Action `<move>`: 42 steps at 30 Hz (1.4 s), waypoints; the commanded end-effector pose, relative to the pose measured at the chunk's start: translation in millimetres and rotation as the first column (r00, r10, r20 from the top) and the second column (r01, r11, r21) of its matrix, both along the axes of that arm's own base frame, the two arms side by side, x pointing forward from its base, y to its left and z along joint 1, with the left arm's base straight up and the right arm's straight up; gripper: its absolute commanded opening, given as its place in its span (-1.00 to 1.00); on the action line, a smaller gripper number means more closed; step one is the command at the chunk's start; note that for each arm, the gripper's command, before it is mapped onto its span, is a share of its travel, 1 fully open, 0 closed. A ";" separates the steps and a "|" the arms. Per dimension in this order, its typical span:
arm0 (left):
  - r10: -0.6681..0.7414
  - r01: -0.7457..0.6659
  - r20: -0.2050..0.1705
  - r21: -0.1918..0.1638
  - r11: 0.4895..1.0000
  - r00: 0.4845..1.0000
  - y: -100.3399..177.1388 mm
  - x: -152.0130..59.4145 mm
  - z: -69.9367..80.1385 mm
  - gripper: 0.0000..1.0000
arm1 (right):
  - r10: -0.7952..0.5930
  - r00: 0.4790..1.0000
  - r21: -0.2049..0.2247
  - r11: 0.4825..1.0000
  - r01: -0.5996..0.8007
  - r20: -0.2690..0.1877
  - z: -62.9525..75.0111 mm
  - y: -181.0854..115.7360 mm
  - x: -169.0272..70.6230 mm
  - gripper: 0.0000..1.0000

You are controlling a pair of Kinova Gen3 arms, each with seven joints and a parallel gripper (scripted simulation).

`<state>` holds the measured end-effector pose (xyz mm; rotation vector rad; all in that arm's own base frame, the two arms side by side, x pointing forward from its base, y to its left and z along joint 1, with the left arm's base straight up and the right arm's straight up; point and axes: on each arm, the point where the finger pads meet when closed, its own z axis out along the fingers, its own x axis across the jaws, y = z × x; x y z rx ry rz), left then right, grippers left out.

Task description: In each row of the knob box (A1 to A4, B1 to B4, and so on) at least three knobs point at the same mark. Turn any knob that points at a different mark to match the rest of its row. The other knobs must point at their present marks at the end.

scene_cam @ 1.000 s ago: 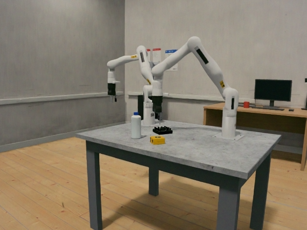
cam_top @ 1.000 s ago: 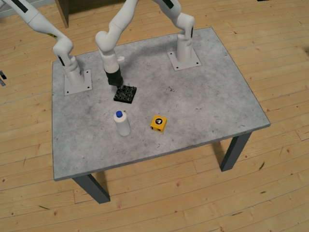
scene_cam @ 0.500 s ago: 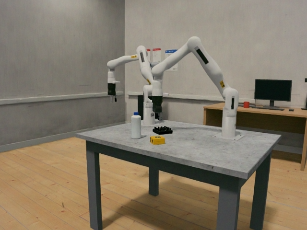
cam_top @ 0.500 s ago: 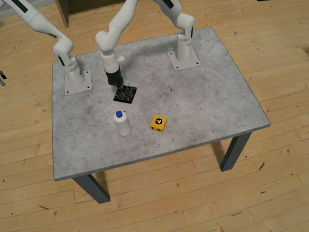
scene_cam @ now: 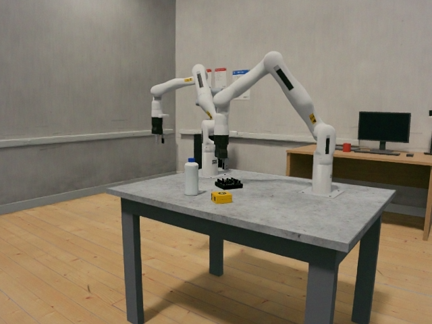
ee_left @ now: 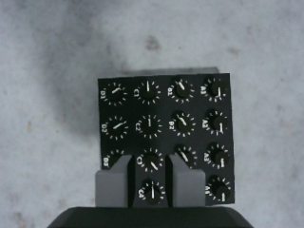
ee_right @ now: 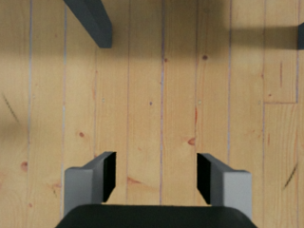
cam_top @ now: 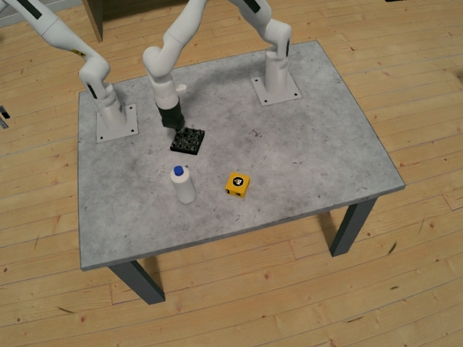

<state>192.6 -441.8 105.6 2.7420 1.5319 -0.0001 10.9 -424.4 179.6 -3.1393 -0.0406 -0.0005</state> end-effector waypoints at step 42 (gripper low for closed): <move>-0.001 0.001 0.001 -0.001 1.000 1.000 -0.3 0.4 -20.5 -0.07 | 0.000 1.000 -0.002 1.000 0.000 0.000 0.8 -0.4 0.1 1.00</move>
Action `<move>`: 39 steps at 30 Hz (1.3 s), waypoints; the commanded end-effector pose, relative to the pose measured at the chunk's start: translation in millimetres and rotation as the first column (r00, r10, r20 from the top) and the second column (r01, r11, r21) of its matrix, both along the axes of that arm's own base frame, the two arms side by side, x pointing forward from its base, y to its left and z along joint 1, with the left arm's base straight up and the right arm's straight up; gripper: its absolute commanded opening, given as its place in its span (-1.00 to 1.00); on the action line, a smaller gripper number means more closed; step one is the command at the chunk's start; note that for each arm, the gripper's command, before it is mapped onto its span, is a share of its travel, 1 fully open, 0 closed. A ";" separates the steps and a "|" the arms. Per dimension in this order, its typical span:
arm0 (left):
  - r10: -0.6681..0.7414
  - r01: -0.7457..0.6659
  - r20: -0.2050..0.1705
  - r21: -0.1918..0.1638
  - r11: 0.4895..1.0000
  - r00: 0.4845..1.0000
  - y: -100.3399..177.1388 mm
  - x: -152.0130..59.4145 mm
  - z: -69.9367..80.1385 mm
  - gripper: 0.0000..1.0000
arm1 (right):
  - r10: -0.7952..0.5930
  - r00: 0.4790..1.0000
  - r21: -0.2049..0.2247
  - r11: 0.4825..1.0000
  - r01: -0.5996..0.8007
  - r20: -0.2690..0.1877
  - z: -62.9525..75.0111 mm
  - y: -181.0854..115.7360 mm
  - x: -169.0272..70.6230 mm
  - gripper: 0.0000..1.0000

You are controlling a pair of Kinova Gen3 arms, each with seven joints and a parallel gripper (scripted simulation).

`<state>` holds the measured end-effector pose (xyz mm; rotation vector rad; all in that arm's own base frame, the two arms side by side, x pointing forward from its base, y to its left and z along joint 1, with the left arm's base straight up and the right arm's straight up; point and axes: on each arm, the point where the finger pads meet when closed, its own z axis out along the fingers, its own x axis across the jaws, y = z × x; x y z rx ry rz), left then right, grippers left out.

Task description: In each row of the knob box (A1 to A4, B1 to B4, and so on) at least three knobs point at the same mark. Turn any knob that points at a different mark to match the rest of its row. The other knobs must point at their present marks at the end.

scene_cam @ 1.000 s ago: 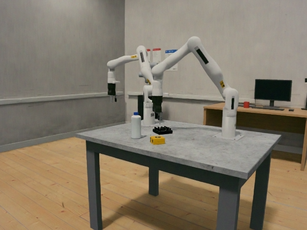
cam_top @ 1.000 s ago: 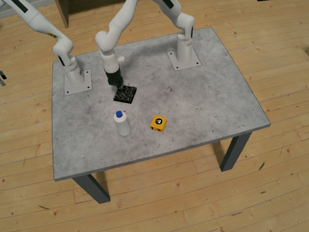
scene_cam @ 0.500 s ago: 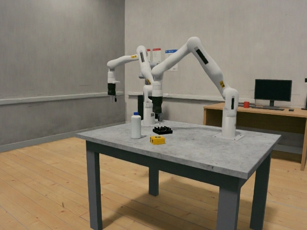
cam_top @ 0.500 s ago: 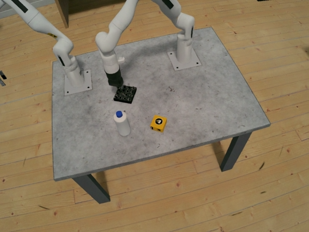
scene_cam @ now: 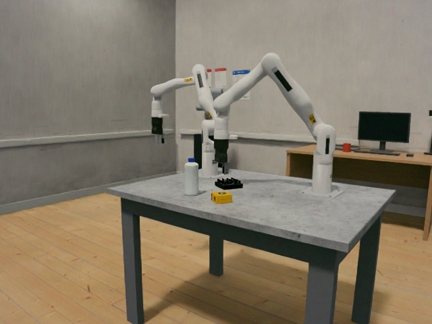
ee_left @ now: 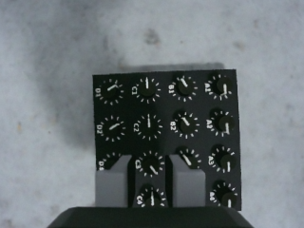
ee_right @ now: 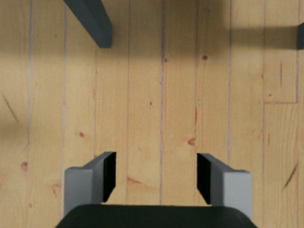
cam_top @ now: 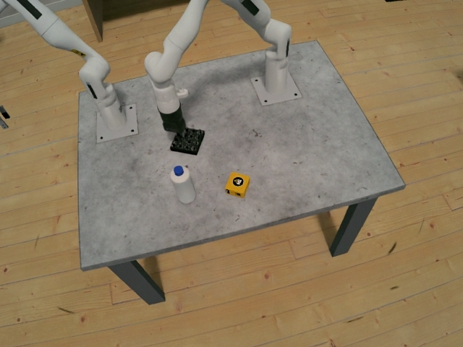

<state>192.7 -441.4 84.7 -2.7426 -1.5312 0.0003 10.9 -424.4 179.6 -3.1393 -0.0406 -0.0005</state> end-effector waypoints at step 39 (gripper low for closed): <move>0.000 0.000 0.001 -0.002 1.000 1.000 -0.3 0.4 -22.4 -0.07 | 0.000 1.000 -0.002 1.000 0.000 0.000 0.8 -0.4 0.1 1.00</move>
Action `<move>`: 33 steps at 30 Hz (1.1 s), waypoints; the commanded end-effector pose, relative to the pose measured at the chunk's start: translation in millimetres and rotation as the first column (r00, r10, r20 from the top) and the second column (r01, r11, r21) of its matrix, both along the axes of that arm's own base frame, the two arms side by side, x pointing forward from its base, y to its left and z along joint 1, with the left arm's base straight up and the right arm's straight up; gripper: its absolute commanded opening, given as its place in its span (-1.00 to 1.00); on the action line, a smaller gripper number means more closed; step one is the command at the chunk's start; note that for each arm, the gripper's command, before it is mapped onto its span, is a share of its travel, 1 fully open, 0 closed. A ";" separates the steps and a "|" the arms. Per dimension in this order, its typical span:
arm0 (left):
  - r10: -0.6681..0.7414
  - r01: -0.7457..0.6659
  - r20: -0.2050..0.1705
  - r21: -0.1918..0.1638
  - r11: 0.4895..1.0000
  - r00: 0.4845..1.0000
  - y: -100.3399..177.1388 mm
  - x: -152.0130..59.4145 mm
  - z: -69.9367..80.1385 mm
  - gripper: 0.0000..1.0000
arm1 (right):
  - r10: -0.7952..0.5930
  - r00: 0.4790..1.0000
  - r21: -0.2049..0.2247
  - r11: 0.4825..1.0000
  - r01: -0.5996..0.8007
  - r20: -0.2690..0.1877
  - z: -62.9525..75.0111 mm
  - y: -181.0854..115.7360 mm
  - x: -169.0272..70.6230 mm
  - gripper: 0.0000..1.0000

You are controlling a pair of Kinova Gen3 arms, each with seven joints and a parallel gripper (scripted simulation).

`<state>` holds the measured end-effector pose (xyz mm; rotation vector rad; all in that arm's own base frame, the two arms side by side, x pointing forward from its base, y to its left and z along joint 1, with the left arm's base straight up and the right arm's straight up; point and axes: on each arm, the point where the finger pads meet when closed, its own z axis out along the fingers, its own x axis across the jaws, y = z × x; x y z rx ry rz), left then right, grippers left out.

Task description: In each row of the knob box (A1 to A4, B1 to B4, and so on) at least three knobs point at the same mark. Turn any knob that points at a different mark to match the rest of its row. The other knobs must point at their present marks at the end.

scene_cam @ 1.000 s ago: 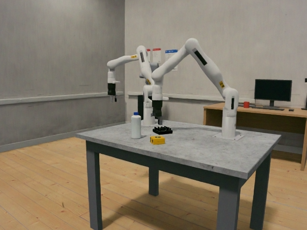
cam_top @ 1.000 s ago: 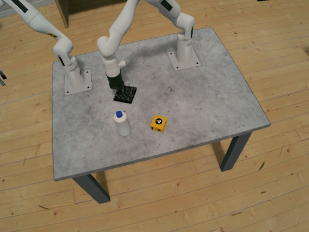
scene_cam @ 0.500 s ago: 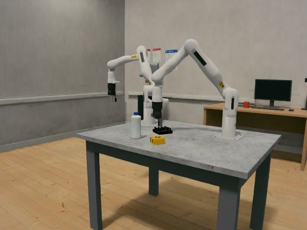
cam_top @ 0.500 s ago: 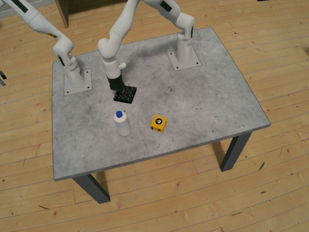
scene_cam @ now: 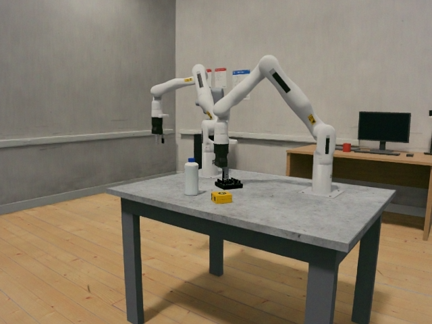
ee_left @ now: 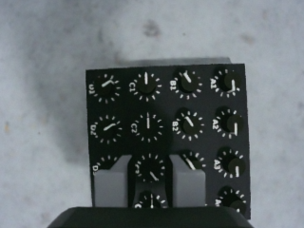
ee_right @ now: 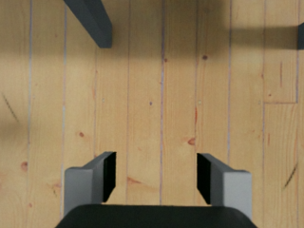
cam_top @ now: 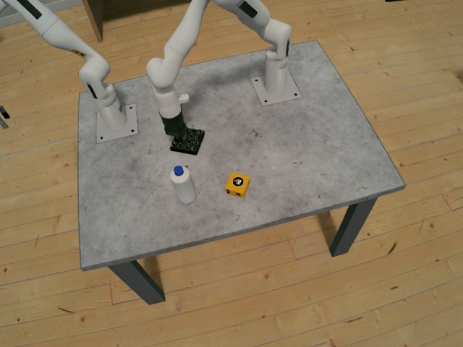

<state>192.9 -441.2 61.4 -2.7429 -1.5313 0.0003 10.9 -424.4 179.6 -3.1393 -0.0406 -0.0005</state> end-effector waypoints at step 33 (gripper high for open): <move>0.000 0.000 0.001 -0.002 1.000 1.000 -0.6 0.3 -13.1 -0.07 | 0.000 1.000 -0.002 1.000 0.000 0.000 0.8 -0.4 0.1 1.00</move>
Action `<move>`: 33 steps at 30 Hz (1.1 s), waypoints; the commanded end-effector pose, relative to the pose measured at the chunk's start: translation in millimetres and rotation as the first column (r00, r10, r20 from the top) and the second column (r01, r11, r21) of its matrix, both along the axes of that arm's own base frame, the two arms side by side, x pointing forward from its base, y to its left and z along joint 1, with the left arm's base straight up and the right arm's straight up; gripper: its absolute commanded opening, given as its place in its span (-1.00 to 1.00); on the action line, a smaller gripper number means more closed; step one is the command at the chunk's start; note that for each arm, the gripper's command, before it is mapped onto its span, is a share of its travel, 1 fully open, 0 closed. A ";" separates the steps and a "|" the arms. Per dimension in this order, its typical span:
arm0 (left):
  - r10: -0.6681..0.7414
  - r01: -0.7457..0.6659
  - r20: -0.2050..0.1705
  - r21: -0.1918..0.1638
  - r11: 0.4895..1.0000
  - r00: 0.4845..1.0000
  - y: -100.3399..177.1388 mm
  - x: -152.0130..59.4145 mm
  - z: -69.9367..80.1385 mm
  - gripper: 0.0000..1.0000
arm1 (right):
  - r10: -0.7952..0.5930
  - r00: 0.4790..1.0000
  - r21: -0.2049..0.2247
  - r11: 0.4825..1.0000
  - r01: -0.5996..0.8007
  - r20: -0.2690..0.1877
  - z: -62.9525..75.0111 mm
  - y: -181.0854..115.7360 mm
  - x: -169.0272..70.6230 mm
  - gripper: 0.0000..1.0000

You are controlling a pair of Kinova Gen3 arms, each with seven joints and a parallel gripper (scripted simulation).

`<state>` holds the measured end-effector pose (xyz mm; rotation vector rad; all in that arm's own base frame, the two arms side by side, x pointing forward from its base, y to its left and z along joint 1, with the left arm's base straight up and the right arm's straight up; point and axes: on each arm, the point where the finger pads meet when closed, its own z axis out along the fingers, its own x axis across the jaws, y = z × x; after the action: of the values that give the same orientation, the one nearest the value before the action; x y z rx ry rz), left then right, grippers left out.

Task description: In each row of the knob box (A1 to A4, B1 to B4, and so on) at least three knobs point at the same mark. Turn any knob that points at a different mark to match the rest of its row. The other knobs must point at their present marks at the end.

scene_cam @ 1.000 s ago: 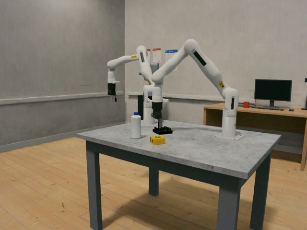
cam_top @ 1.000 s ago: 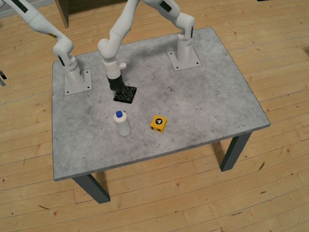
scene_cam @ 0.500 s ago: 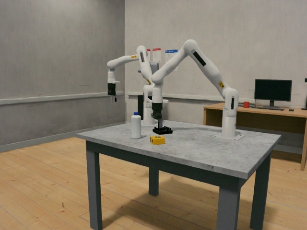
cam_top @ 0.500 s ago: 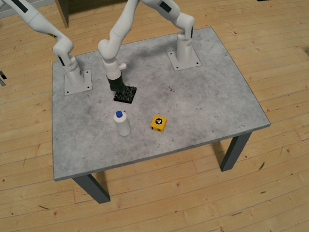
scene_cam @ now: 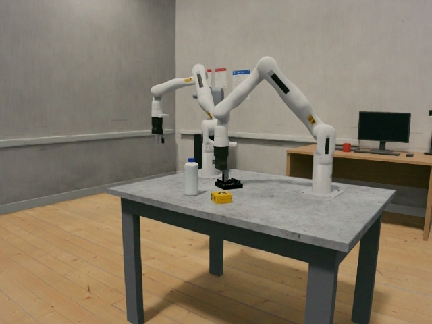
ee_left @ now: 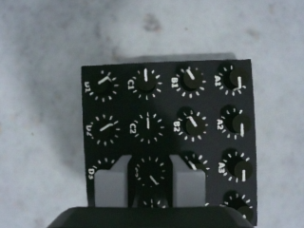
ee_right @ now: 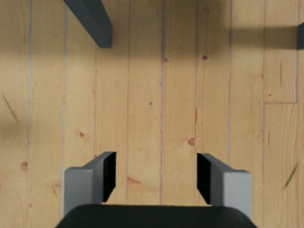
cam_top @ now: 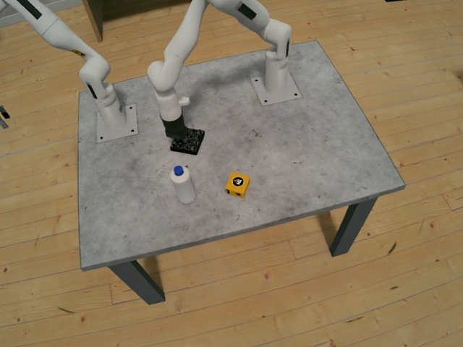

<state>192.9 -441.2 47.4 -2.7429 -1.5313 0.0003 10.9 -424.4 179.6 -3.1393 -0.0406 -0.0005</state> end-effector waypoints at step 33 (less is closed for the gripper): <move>0.007 -0.007 0.001 -0.002 1.000 1.000 -0.6 0.3 0.9 -0.40 | 0.000 1.000 -0.002 1.000 0.000 0.000 0.8 -0.4 0.1 1.00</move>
<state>192.8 -441.2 47.3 -2.7391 -1.5378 0.0004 10.9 -424.4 179.6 -3.1393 -0.0406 -0.0005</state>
